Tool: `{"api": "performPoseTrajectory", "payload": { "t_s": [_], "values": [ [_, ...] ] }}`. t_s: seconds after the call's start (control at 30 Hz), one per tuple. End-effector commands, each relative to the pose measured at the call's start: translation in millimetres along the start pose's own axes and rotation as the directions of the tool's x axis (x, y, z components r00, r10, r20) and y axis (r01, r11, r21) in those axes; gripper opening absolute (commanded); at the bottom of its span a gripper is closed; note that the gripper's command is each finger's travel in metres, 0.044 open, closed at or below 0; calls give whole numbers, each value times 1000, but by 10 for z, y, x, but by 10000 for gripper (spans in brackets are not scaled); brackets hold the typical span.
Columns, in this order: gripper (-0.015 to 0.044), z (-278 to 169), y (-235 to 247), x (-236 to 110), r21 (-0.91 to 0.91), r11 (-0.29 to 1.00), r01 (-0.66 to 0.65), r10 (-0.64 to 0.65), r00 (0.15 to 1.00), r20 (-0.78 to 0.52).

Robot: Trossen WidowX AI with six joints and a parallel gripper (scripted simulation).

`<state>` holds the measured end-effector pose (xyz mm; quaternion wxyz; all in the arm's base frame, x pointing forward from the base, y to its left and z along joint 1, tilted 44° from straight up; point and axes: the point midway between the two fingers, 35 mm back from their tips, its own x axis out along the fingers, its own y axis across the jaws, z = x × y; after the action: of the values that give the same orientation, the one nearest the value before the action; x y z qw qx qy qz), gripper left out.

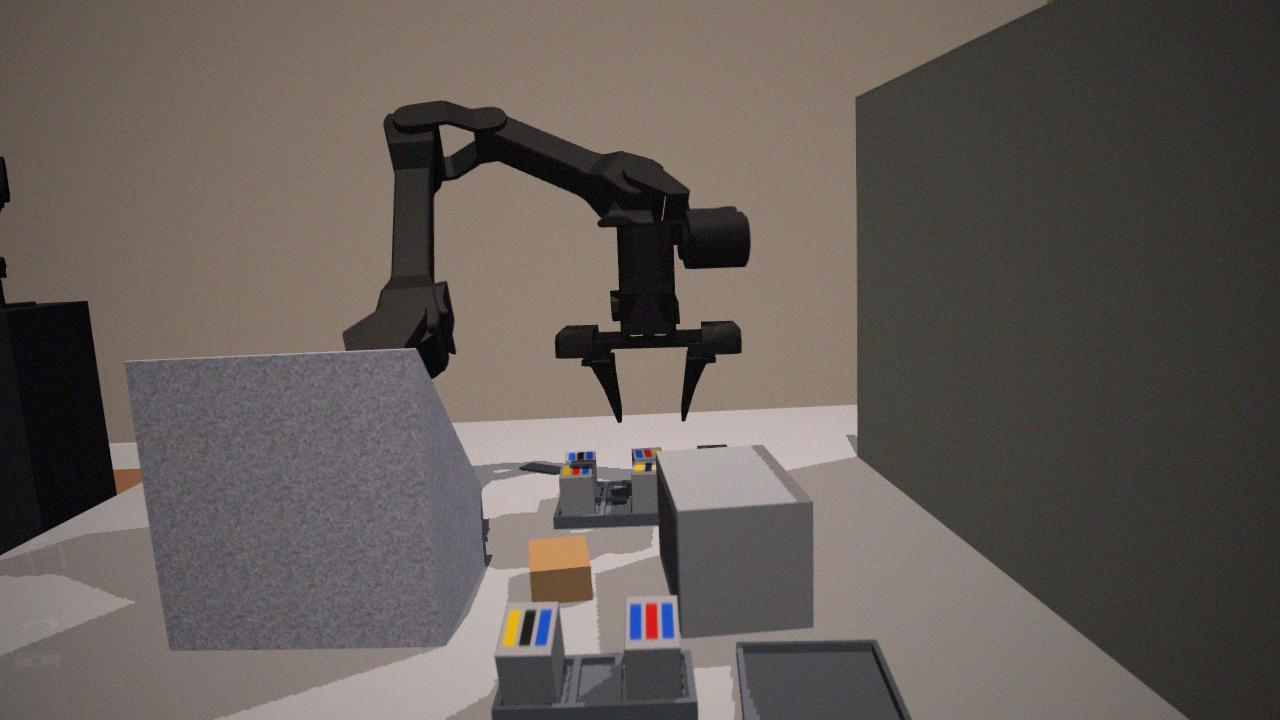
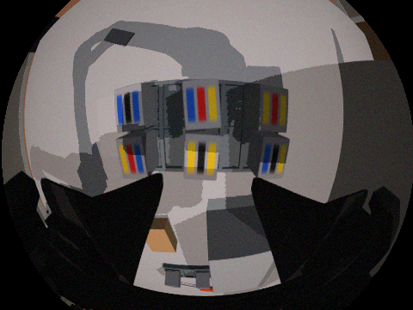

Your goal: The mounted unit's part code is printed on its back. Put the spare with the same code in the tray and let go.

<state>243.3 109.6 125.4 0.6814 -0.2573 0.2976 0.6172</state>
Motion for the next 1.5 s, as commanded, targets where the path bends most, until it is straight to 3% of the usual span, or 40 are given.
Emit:
{"api": "performPoseTrajectory", "payload": {
  "t_s": [0.0,1.47],
  "values": [
    [300,-4,22,54,5,1000,7,-7,1000,1],
    [300,-8,14,692,4,1000,6,-6,1000,0]
  ]
}}
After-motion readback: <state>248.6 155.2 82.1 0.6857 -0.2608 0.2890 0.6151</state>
